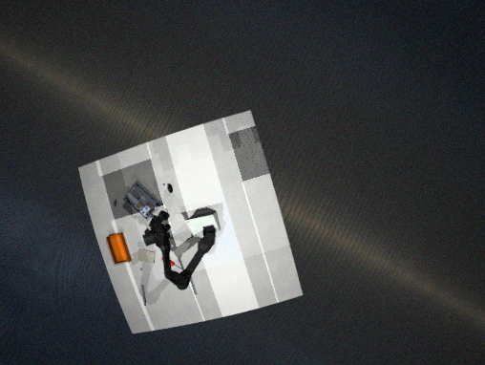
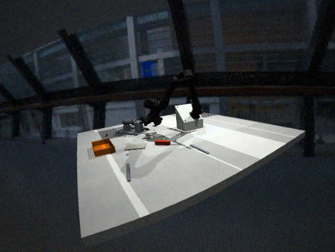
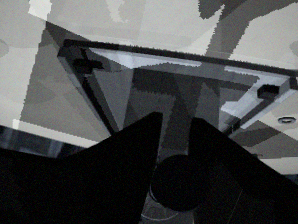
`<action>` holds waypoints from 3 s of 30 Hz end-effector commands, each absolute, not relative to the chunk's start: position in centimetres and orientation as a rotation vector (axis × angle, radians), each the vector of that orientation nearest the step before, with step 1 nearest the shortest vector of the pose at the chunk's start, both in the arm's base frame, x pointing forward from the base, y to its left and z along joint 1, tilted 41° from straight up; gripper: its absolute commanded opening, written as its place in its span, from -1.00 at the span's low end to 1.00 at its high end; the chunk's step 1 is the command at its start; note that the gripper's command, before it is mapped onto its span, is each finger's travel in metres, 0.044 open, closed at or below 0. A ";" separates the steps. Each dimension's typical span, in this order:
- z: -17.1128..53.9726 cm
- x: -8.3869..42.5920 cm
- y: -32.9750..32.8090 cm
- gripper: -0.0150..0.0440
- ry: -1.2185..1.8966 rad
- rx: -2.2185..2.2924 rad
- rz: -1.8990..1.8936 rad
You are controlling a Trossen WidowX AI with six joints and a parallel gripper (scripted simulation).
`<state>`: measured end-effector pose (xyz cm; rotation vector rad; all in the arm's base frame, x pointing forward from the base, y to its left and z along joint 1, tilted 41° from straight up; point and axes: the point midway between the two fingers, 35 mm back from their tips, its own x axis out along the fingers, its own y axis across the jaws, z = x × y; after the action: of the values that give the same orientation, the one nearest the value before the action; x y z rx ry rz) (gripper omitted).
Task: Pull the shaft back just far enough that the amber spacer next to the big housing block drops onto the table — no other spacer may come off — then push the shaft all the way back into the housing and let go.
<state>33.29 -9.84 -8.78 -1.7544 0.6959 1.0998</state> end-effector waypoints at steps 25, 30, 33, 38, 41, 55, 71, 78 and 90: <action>-8.6 33.1 -9.6 -0.49 0.698 -1.751 1.099; -8.6 33.0 -9.6 -0.49 0.698 -1.751 1.099; -8.6 33.0 -9.6 -0.49 0.698 -1.751 1.099; -8.6 33.0 -9.5 -0.49 0.698 -1.751 1.099; -8.5 33.0 -9.5 -0.49 0.698 -1.751 1.099; -8.5 32.9 -9.4 -0.49 0.698 -1.751 1.099; -8.4 32.8 -9.3 -0.49 0.698 -1.750 1.100; -8.3 32.7 -9.3 -0.49 0.698 -1.750 1.100; -8.3 32.7 -9.2 -0.49 0.698 -1.750 1.100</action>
<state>32.72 -9.20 -8.29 -1.7537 0.6958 1.1003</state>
